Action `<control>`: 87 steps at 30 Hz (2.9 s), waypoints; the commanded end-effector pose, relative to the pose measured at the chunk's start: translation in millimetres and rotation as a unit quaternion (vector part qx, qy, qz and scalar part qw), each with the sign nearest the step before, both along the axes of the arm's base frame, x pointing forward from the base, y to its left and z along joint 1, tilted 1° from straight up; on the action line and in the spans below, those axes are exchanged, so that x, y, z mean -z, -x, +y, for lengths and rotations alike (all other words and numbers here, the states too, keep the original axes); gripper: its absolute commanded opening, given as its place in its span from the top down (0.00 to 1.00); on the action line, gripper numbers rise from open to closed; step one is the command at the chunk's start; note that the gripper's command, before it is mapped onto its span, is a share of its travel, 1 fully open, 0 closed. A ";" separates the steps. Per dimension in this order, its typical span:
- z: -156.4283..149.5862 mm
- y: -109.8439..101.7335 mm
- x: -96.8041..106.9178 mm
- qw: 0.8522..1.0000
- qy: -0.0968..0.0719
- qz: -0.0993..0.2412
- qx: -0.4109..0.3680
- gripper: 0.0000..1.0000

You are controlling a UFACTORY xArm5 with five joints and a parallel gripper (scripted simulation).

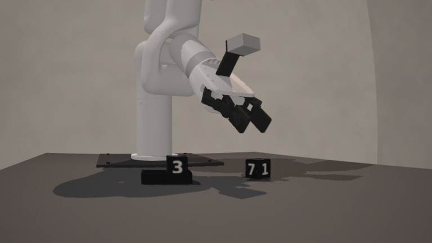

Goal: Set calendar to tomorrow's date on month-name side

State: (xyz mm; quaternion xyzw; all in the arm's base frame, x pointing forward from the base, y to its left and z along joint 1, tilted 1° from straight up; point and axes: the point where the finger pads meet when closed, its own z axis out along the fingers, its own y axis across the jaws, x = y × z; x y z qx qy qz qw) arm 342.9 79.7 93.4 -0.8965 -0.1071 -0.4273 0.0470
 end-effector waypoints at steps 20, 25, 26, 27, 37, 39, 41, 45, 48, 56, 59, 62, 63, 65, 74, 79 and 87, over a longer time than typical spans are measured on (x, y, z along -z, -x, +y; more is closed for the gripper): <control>-0.1 1.2 0.5 0.999 -0.009 -0.037 0.000 0.51; -0.1 1.2 1.1 0.999 -0.009 -0.037 0.000 0.51; -0.1 1.1 1.4 0.999 -0.009 -0.037 0.000 0.51; -0.1 1.1 1.7 0.999 -0.009 -0.037 0.000 0.51; -0.3 0.9 7.0 0.999 -0.008 -0.037 0.000 0.51; -0.3 0.9 9.1 0.999 -0.008 -0.037 0.000 0.51; -0.3 0.8 11.6 0.999 -0.008 -0.037 0.000 0.51; -0.3 0.8 17.4 0.999 -0.008 -0.037 0.000 0.51; -0.2 0.8 22.4 0.999 -0.008 -0.037 0.000 0.51; -0.2 0.8 33.8 0.999 -0.009 -0.037 0.000 0.51; -0.2 0.7 39.9 0.999 -0.009 -0.037 0.000 0.51; -0.1 0.7 45.8 0.999 -0.009 -0.037 0.000 0.51; -0.1 0.7 47.8 0.999 -0.009 -0.037 0.000 0.51; -0.1 0.7 51.6 0.999 -0.009 -0.037 0.000 0.51; -0.1 0.8 62.8 0.999 -0.009 -0.037 0.000 0.51; -0.1 0.7 67.9 0.999 -0.009 -0.037 0.000 0.51; -0.1 0.8 70.8 0.999 -0.009 -0.037 0.000 0.51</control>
